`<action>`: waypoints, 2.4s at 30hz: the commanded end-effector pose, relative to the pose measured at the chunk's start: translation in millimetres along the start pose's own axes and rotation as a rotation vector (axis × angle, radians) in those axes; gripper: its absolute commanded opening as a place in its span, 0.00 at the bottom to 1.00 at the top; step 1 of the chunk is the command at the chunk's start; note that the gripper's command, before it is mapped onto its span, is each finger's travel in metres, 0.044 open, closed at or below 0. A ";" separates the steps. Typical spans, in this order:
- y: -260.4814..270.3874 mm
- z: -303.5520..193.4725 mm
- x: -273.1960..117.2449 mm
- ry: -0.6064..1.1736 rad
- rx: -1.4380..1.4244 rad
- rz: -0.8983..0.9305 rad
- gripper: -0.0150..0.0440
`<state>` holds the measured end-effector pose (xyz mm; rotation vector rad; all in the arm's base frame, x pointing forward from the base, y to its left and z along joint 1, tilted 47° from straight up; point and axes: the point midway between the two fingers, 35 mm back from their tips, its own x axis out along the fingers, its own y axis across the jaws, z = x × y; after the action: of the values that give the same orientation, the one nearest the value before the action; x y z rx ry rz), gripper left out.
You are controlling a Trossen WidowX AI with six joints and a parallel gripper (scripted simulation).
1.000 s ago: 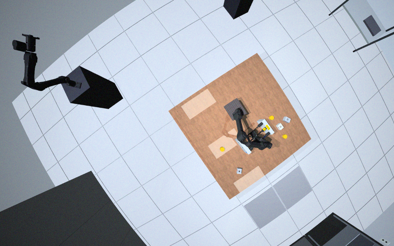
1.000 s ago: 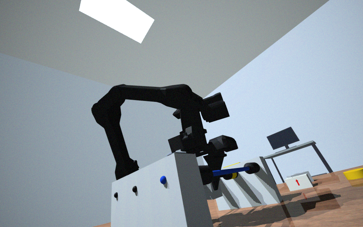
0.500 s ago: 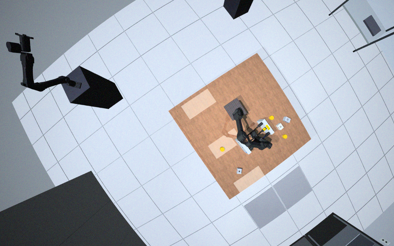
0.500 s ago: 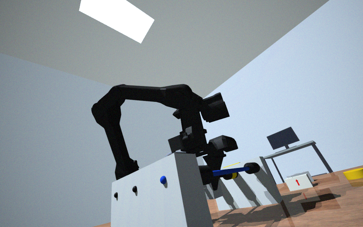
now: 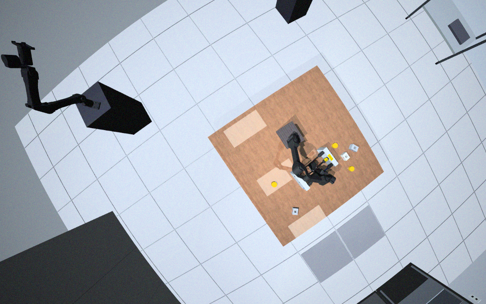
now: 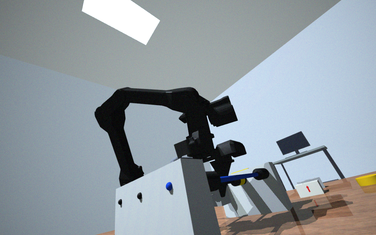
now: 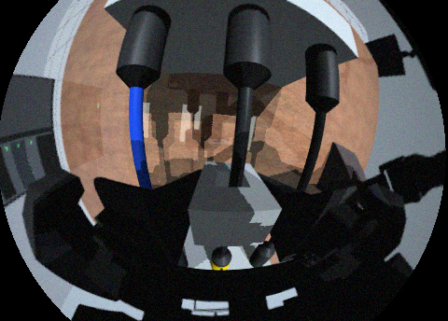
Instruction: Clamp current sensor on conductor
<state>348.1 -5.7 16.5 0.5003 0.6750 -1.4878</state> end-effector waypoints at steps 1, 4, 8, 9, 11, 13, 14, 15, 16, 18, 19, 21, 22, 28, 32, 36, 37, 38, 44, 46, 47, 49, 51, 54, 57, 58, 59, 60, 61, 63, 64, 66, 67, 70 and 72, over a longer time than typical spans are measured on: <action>0.0 -0.1 -2.2 0.000 0.001 0.021 0.26; 0.3 -0.3 -0.1 0.001 0.006 0.012 0.25; 0.3 -0.3 -0.1 0.001 0.006 0.012 0.25; 0.3 -0.3 -0.1 0.001 0.006 0.012 0.25; 0.3 -0.3 -0.1 0.001 0.006 0.012 0.25; 0.3 -0.3 -0.1 0.001 0.006 0.012 0.25; 0.1 -0.3 -0.1 0.001 0.006 0.016 0.25; -0.4 -0.4 -0.1 0.001 0.005 0.025 0.25; -0.9 -0.4 0.0 0.001 0.004 0.035 0.25; -2.2 -0.4 0.0 0.000 0.003 0.060 0.25; -2.4 -0.4 0.1 0.000 0.003 0.064 0.25; -2.4 -0.4 0.1 0.000 0.003 0.064 0.25; -2.4 -0.4 0.1 0.000 0.003 0.064 0.25; -3.8 -0.4 0.2 0.000 0.003 0.064 0.25; -3.7 -0.4 0.9 0.000 0.003 0.064 0.25; -3.0 -0.5 5.0 0.001 0.004 0.063 0.25; -3.0 -1.1 0.6 0.004 0.006 0.065 0.30; -3.0 -1.1 0.6 0.004 0.006 0.065 0.34; -3.0 -1.1 0.6 0.004 0.006 0.065 0.61; -3.0 -1.1 0.6 0.004 0.006 0.065 0.70; -3.0 -1.1 0.6 0.004 0.006 0.065 0.70; -3.0 -1.1 0.6 0.004 0.006 0.065 0.70; -3.0 -1.1 0.6 0.004 0.006 0.065 0.70; -3.0 -1.1 0.6 0.004 0.006 0.065 0.70; -3.0 -1.1 0.6 0.004 0.006 0.065 0.70; -3.0 -1.1 0.6 0.004 0.006 0.065 0.70; -3.0 -1.1 0.6 0.004 0.006 0.065 0.70; -3.0 -1.1 0.6 0.004 0.006 0.065 0.70; -3.0 -1.1 0.6 0.004 0.006 0.065 0.70; -3.0 -1.1 0.6 0.004 0.006 0.065 0.70; -3.0 -1.1 0.6 0.004 0.006 0.065 0.70; -3.0 -1.1 0.6 0.004 0.006 0.065 0.70; -3.0 -1.1 0.6 0.004 0.006 0.065 0.70; -3.0 -1.1 0.6 0.004 0.006 0.065 0.70; -3.0 -1.1 0.6 0.004 0.006 0.065 0.70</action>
<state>344.9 -5.7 15.4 0.5242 0.6520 -1.4285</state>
